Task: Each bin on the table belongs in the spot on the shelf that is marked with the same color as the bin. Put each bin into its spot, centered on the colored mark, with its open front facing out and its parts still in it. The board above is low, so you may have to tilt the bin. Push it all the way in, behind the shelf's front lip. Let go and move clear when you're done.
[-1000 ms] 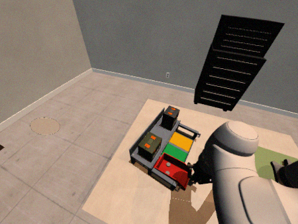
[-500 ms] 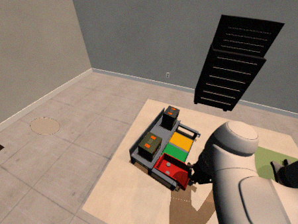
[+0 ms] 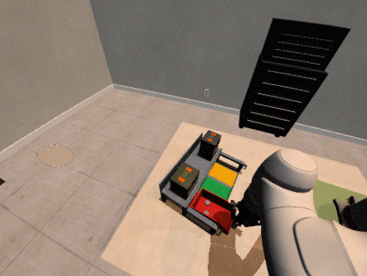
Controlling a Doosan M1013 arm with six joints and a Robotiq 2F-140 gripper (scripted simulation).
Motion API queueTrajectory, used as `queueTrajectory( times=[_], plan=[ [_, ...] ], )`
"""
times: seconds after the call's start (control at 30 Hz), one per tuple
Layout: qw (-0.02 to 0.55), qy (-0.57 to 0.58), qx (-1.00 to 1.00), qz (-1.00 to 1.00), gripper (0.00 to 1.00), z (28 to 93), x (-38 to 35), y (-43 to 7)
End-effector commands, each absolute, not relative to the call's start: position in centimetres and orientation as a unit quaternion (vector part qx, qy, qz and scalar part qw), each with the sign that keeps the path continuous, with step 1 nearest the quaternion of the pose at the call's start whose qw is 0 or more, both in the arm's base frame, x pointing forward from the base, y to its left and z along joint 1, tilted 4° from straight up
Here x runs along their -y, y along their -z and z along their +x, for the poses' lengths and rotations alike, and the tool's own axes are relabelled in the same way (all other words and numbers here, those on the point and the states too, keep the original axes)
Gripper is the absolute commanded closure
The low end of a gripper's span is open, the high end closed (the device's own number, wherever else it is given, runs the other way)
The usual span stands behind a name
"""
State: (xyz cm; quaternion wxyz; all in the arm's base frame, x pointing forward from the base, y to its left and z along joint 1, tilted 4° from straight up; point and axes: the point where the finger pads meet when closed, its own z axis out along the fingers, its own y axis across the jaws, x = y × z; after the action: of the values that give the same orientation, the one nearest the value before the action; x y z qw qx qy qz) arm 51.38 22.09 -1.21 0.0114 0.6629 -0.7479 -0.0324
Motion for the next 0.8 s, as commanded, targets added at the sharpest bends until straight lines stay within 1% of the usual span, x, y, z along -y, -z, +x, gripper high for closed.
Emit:
queueTrajectory(
  times=[0.0,0.77],
  plan=[
    [0.011,0.032,0.748,0.663,0.9,51.4,-22.09,1.2],
    [0.011,0.032,0.748,0.663,0.9,52.03,-22.01,1.24]
  ],
)
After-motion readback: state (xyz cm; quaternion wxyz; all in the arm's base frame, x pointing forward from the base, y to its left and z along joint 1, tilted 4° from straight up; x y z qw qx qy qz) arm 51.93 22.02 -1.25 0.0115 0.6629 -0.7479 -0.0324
